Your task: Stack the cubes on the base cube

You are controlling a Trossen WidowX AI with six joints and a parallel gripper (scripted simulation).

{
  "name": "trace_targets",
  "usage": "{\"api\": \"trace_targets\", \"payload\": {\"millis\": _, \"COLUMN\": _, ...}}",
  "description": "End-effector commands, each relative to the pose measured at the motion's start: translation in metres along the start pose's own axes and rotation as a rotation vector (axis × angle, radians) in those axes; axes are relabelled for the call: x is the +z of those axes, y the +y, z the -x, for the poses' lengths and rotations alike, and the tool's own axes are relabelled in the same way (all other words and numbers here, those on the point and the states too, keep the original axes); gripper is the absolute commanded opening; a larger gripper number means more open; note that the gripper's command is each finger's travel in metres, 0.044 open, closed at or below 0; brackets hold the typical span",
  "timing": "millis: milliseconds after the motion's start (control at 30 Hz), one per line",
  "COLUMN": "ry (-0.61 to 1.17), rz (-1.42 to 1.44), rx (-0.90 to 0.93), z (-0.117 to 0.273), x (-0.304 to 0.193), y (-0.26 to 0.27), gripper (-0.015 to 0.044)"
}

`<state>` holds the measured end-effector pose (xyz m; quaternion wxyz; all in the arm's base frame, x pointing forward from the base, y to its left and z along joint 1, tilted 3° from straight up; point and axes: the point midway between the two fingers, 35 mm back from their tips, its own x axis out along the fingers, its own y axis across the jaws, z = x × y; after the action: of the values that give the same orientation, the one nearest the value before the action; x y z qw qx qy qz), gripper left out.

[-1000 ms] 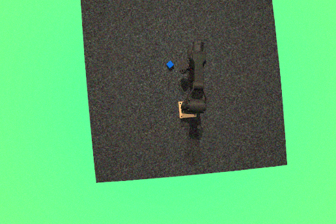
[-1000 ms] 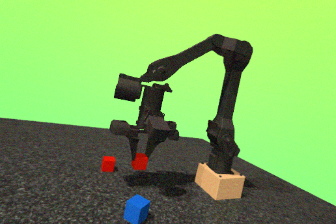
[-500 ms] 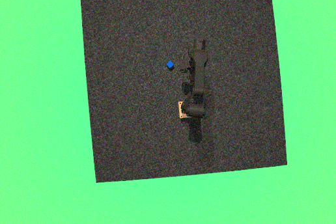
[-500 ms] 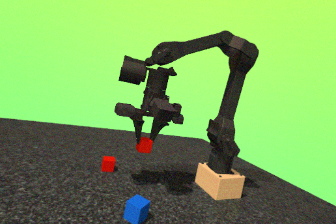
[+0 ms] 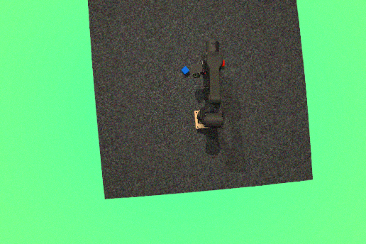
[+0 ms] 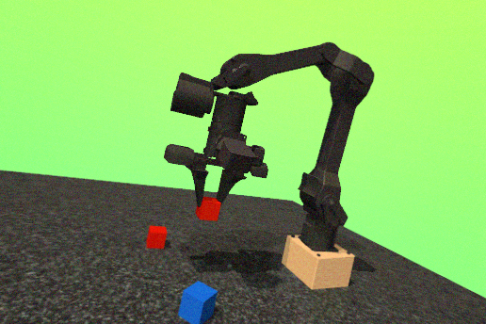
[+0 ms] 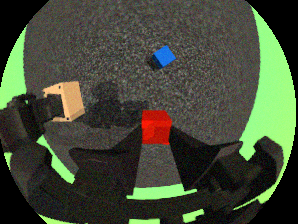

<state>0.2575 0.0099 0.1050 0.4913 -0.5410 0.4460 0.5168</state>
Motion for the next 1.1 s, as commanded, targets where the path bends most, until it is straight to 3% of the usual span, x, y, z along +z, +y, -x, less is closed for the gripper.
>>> {"api": "trace_targets", "payload": {"millis": 0, "ry": -0.002, "rz": -0.015, "rx": -0.007, "z": -0.004, "x": 0.012, "y": -0.006, "gripper": 0.0105}}
{"api": "trace_targets", "payload": {"millis": 1067, "ry": -0.007, "rz": -0.144, "rx": 0.003, "z": -0.035, "x": 0.095, "y": -0.024, "gripper": 0.0105}}
